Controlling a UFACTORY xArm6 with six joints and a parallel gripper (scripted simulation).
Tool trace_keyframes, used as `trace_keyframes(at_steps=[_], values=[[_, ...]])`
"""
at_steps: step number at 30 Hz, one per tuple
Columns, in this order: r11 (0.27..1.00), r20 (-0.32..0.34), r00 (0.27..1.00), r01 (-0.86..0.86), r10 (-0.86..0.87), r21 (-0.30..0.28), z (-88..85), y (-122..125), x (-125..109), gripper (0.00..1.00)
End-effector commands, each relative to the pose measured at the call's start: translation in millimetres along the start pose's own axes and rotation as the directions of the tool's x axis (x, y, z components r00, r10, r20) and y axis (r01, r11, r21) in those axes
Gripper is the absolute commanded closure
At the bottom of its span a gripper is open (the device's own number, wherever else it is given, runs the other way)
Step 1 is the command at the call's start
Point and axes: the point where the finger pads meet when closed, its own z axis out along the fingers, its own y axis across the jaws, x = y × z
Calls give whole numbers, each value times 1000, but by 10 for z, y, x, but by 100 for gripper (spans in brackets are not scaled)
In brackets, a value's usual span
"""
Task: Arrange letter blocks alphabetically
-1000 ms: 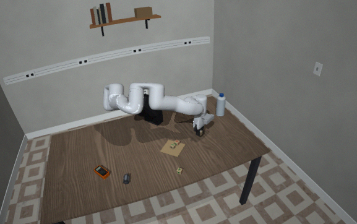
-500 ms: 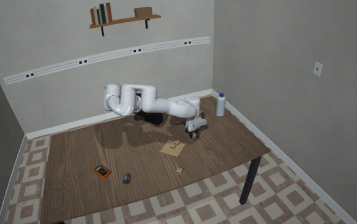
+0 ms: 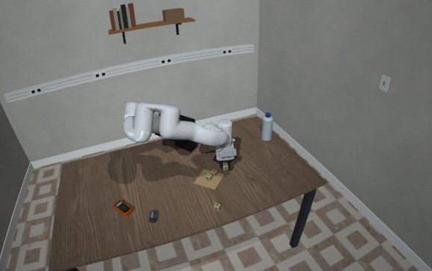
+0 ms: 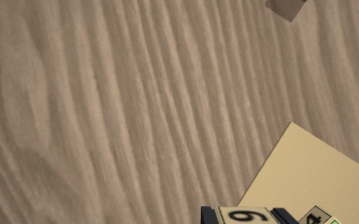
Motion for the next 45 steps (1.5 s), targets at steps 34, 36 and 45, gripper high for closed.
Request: trace_keyframes(at_steps=[34,36,45], values=[[694,15,694,-720,720,12,34,1250,-49,72],[694,16,694,-720,720,12,34,1251,-49,72],[694,16,694,-720,720,12,35,1251,-49,72]])
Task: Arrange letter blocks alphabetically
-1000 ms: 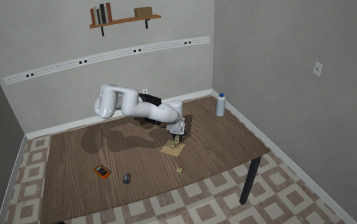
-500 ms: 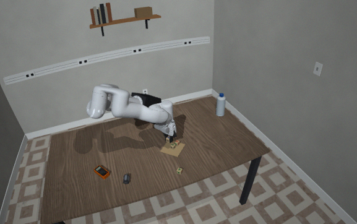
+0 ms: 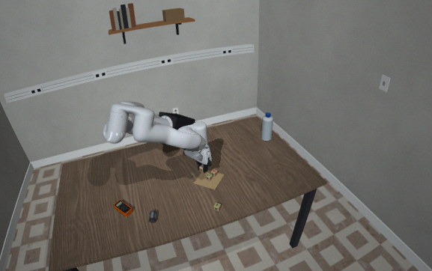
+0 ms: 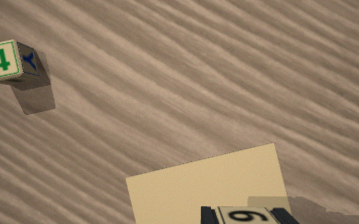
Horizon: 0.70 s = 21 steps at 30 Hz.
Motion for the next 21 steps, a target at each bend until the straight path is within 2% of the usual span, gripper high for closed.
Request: trace_keyframes(at_steps=[1,9,18,21], values=[[1000,1,1000,-1,1,2,-6,-9,-1,72],[1000,1,1000,-1,1,3,61,-8,0,72],[1000,1,1000,-1,1,3,409,-6,6,72],[1000,1,1000,-1,1,3,459,-6,6,72]])
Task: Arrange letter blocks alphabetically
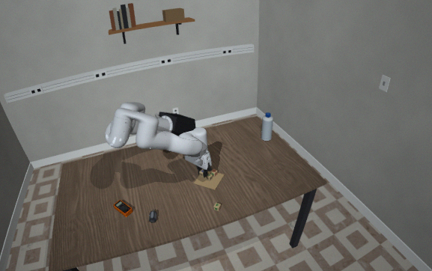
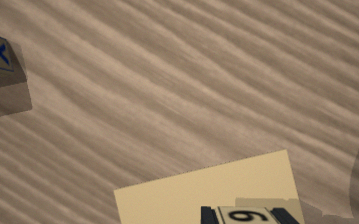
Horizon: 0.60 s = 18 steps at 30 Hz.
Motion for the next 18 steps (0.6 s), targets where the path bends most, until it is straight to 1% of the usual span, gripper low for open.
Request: trace_keyframes(at_steps=[1,6,10,14,18], values=[[1000,1,1000,-1,1,5,154,-24,-2,72],[1000,1,1000,-1,1,5,387,-23,2,72],[1000,1,1000,-1,1,5,521,-22,4,72],[1000,1,1000,-1,1,5,588,-22,5,72],[1000,1,1000,-1,1,5,598,-22,5,72]])
